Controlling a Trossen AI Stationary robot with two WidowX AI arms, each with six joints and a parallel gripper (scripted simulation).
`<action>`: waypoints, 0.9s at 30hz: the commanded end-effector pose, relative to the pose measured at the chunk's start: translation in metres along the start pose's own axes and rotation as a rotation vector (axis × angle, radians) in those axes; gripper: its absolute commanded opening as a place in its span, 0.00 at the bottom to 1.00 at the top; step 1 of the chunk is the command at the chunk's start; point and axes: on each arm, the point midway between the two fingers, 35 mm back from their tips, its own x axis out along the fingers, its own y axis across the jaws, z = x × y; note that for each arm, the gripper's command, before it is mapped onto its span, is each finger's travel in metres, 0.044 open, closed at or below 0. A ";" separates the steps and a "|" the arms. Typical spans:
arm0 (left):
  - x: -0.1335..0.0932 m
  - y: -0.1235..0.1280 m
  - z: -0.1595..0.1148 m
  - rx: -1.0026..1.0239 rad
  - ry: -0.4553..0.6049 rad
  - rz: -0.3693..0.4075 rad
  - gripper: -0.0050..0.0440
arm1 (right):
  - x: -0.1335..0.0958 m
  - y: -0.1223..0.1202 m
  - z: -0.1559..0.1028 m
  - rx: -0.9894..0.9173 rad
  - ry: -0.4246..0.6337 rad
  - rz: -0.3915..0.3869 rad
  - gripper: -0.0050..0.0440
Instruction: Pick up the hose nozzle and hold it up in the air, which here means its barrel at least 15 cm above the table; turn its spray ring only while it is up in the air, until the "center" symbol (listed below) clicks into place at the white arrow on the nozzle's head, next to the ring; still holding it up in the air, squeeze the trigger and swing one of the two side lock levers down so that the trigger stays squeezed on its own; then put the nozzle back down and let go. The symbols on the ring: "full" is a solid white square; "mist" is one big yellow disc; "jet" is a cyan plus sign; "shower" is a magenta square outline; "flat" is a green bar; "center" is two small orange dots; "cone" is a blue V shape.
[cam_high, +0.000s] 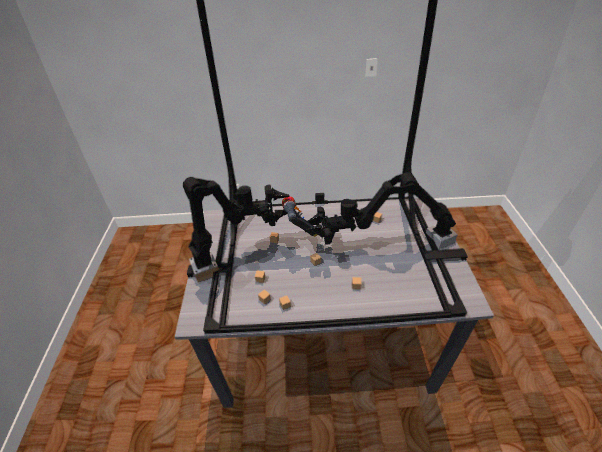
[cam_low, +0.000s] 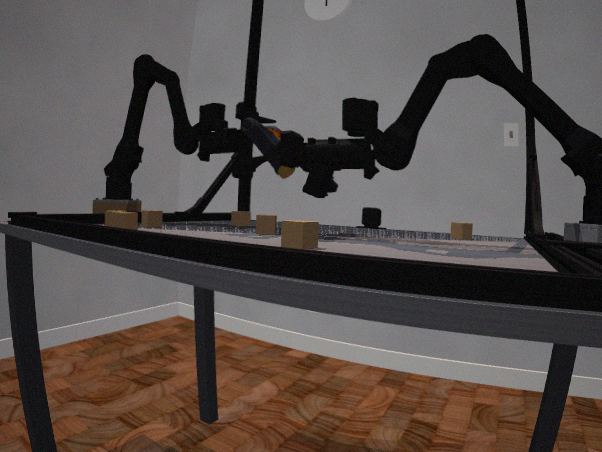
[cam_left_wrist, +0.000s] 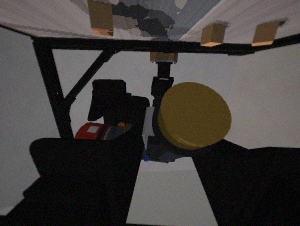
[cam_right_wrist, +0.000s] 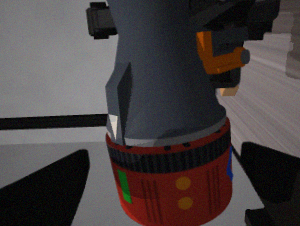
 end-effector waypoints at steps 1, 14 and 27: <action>0.000 0.000 -0.004 -0.008 0.015 -0.002 0.10 | 0.008 -0.001 -0.001 0.003 0.002 -0.003 0.92; 0.000 0.000 -0.004 -0.008 0.015 -0.002 0.10 | 0.026 -0.002 0.000 0.003 0.002 -0.003 0.92; 0.000 0.000 -0.004 -0.008 0.015 -0.002 0.10 | 0.030 -0.002 0.001 0.003 0.002 -0.003 0.92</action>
